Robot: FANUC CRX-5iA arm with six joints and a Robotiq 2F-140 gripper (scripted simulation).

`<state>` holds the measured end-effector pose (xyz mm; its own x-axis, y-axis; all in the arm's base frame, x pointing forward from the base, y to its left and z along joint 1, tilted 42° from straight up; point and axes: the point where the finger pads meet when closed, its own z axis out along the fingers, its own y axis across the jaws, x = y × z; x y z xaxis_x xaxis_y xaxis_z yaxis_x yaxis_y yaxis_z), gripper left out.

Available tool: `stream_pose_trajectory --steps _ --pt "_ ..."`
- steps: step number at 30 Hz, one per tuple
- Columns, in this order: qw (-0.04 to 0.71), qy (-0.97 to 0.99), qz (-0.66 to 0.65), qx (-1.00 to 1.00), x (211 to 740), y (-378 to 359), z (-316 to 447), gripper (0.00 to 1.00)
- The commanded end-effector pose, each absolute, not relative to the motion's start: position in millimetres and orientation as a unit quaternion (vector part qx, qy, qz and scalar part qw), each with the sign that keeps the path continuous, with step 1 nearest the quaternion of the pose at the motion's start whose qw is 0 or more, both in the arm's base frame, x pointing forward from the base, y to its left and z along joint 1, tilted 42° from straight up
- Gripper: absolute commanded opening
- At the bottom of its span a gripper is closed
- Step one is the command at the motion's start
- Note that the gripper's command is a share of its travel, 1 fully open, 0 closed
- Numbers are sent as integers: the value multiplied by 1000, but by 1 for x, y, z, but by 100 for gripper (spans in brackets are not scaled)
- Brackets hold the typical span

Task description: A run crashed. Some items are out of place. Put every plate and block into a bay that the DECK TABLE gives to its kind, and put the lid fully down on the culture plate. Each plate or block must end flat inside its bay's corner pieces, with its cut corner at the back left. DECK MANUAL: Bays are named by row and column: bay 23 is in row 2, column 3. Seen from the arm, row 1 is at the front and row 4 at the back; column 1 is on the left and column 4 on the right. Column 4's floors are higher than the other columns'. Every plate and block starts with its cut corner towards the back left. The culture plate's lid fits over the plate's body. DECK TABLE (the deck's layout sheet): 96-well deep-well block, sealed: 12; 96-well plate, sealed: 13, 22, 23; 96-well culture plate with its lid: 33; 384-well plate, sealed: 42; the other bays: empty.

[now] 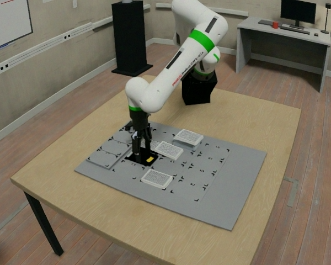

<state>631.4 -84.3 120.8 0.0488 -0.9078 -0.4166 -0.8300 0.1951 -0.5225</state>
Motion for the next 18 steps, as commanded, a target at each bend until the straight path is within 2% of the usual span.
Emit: stream_pose_trajectory --steps 1,18 --pt "354 687 -56 -632 631 -85 122 60" --pt "354 687 -56 -632 631 -85 122 59"
